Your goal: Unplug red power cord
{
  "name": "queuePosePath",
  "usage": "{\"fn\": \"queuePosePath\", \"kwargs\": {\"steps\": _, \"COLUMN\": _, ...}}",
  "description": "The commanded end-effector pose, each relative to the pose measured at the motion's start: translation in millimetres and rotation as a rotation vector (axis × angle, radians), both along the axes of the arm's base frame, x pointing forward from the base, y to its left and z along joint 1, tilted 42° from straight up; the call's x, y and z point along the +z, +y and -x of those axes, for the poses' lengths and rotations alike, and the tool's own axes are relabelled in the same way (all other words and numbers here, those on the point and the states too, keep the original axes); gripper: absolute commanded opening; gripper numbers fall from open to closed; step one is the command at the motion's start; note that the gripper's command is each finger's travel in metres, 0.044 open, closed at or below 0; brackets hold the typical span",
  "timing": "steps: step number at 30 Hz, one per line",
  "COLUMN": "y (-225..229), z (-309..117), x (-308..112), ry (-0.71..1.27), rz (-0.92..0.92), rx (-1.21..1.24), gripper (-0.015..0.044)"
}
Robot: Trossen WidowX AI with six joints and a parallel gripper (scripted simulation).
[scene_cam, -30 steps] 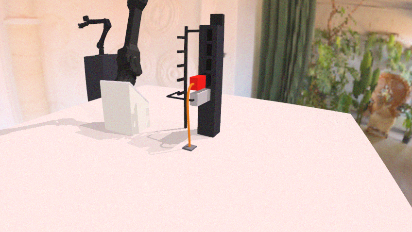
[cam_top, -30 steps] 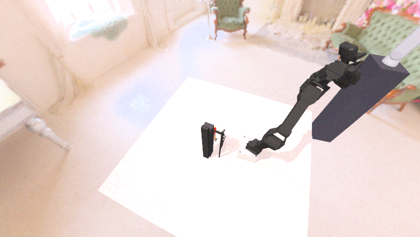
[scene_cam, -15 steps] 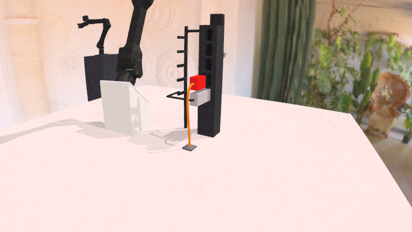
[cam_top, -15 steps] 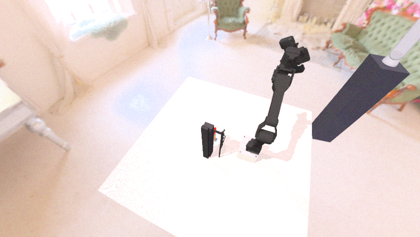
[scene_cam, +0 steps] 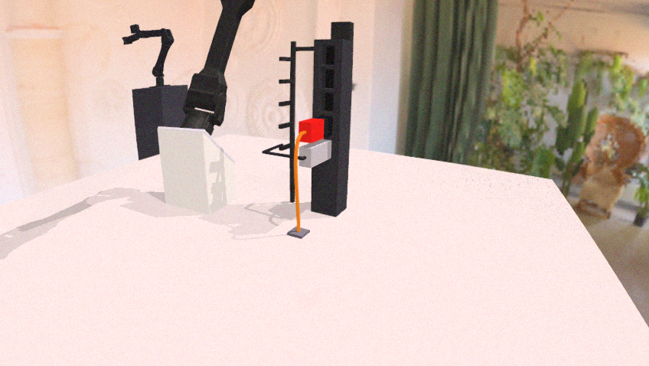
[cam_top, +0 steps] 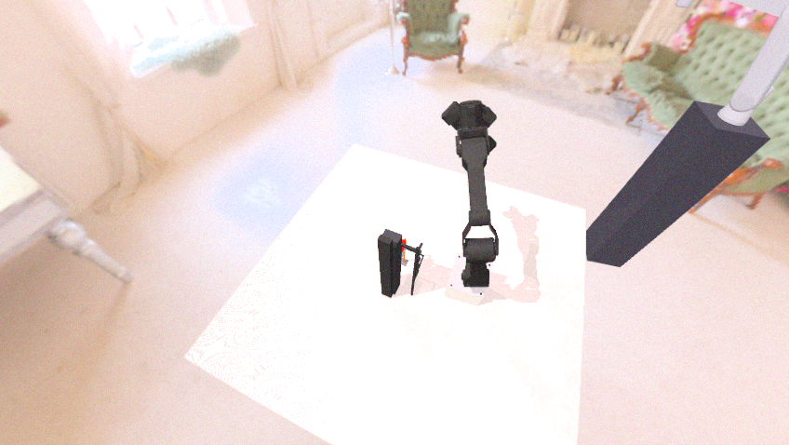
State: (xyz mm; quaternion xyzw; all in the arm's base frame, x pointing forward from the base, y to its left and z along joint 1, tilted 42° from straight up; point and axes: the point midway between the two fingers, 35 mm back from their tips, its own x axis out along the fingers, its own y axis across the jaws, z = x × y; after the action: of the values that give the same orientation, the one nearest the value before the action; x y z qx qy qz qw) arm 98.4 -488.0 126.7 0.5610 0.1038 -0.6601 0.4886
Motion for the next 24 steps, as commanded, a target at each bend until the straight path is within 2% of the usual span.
{"fn": "queuePosePath", "kwargs": {"steps": 1, "y": 46, "z": -51, "x": -33, "ry": -0.043, "rz": -0.181, "rx": 0.130, "gripper": 0.0160}}
{"fn": "queuePosePath", "kwargs": {"steps": 12, "y": 200, "z": -143, "x": -82, "ry": -0.087, "rz": -0.679, "rx": 0.416, "gripper": 0.0160}}
{"fn": "queuePosePath", "kwargs": {"steps": 21, "y": 339, "z": -167, "x": -86, "ry": -0.036, "rz": -1.125, "rx": 0.542, "gripper": 0.0160}}
{"fn": "queuePosePath", "kwargs": {"steps": 24, "y": 359, "z": -167, "x": -84, "ry": -0.020, "rz": -1.193, "rx": 0.549, "gripper": 0.0160}}
